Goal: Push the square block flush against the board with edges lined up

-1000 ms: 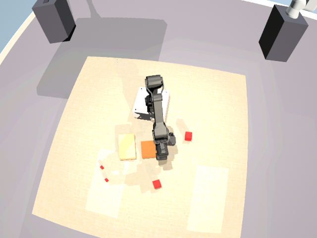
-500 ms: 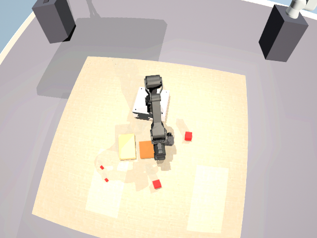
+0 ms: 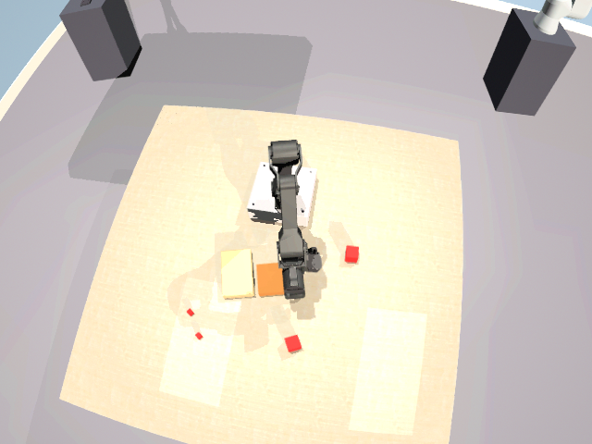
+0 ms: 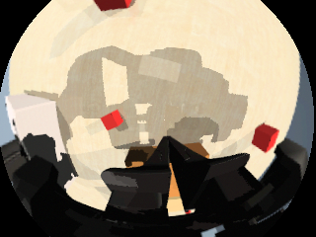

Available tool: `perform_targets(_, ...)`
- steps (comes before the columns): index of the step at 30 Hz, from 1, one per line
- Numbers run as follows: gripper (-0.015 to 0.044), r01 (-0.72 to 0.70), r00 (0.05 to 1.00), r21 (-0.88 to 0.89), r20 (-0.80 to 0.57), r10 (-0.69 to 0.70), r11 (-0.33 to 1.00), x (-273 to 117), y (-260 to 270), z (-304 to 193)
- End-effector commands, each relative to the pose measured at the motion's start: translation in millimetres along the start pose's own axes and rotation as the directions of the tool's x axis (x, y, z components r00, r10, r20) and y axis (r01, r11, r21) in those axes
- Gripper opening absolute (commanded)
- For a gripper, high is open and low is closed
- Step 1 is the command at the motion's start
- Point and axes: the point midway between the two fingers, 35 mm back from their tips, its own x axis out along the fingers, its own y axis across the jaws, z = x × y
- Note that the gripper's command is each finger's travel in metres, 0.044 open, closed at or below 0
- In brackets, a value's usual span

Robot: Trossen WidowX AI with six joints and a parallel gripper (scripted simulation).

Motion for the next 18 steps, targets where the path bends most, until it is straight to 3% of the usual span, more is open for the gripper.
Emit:
perform_targets(1, 0.0, 0.001, 1.0, -0.001, -0.006, -0.001, 1.0, 0.1, 0.2, -2.2)
perform_targets(18, 0.0, 0.001, 1.0, -0.001, -0.004, -0.001, 1.0, 0.2, -1.1, 24.0)
